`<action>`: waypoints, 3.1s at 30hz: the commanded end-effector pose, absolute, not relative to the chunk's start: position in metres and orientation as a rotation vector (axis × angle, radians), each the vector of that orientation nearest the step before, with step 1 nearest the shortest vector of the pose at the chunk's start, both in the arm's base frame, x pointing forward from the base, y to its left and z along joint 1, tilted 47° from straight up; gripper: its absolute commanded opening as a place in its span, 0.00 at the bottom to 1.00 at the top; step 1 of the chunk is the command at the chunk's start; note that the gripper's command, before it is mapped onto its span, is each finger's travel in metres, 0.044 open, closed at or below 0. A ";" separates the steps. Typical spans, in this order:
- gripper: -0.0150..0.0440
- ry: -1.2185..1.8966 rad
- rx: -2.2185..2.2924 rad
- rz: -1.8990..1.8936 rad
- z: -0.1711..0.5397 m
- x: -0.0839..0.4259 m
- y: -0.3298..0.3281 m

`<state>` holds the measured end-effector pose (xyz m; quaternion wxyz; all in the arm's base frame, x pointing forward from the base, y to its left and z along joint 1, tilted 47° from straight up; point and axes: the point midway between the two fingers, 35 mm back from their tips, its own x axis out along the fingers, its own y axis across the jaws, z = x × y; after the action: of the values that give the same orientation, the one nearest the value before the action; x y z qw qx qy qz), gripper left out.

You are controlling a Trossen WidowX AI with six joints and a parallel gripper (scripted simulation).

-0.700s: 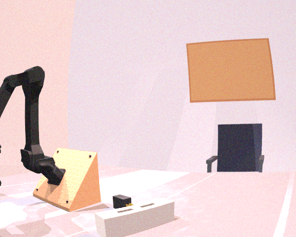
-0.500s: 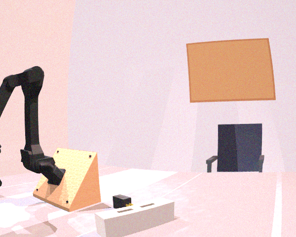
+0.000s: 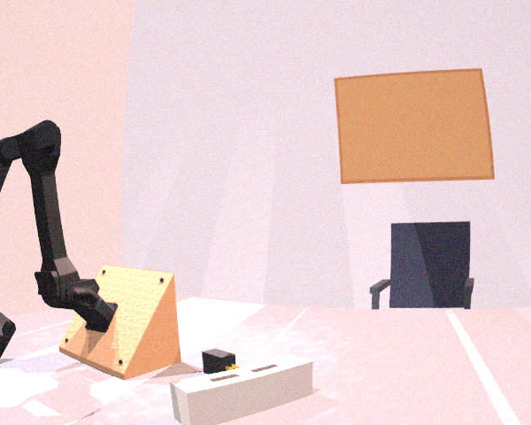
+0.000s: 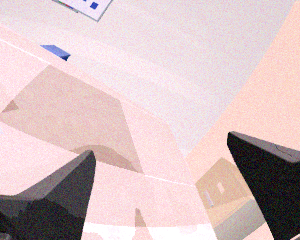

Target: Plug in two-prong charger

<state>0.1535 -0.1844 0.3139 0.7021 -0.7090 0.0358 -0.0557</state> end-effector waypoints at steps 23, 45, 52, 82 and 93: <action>1.00 0.084 -1.051 -0.075 0.292 0.211 -0.205; 1.00 0.170 -0.607 0.025 0.257 0.270 -0.196; 1.00 0.221 -0.466 0.059 0.242 0.290 -0.187; 1.00 0.518 0.006 0.142 0.169 0.350 -0.130; 1.00 0.565 0.074 0.153 0.164 0.363 -0.107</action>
<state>0.3559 -0.1149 0.1565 0.9557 0.0332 0.2831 0.0737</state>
